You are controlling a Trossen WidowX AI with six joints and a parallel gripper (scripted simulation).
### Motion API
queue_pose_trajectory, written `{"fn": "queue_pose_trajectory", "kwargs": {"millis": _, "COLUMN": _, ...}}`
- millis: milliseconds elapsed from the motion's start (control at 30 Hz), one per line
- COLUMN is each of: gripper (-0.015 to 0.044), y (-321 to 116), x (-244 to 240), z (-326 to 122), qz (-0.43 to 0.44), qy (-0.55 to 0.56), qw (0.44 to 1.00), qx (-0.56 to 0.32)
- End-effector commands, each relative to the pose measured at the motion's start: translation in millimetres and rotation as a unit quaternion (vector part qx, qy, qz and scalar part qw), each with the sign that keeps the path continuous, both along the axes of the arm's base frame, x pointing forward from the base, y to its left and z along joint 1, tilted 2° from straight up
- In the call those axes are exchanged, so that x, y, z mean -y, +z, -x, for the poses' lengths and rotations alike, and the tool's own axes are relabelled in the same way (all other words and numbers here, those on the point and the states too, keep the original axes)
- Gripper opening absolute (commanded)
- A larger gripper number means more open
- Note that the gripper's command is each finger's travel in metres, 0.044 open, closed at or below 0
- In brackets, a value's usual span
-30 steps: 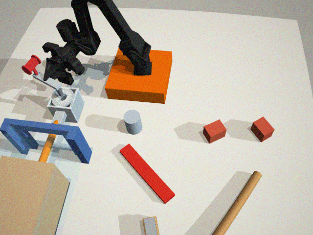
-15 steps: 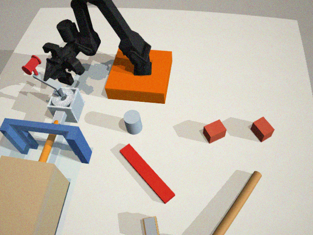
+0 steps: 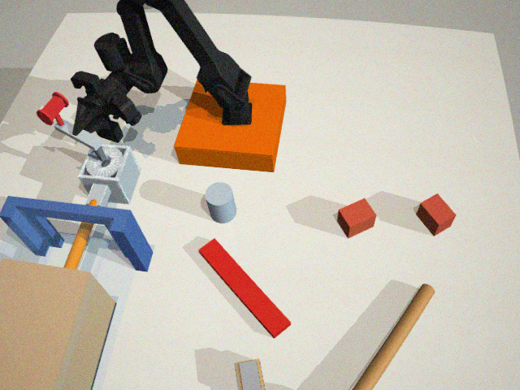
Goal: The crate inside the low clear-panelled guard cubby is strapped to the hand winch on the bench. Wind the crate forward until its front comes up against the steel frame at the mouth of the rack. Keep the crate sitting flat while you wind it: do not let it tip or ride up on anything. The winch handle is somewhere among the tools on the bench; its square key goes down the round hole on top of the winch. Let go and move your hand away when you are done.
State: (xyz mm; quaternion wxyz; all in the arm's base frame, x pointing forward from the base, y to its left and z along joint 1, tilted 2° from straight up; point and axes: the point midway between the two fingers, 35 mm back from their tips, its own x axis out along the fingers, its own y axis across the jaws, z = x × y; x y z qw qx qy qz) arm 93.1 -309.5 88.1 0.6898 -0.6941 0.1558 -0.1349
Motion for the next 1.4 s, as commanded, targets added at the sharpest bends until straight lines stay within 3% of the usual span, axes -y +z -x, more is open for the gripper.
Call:
{"fn": "queue_pose_trajectory", "kwargs": {"millis": 0, "gripper": 0.0, "y": -0.6, "x": 0.0, "z": 0.1, "qz": 0.002, "qy": 0.0, "qw": 1.0, "qx": 0.0}}
{"fn": "queue_pose_trajectory", "kwargs": {"millis": 1367, "gripper": 0.0, "y": -5.1, "x": -0.1, "z": 0.2, "qz": 0.002, "qy": 0.0, "qw": 1.0, "qx": 0.0}}
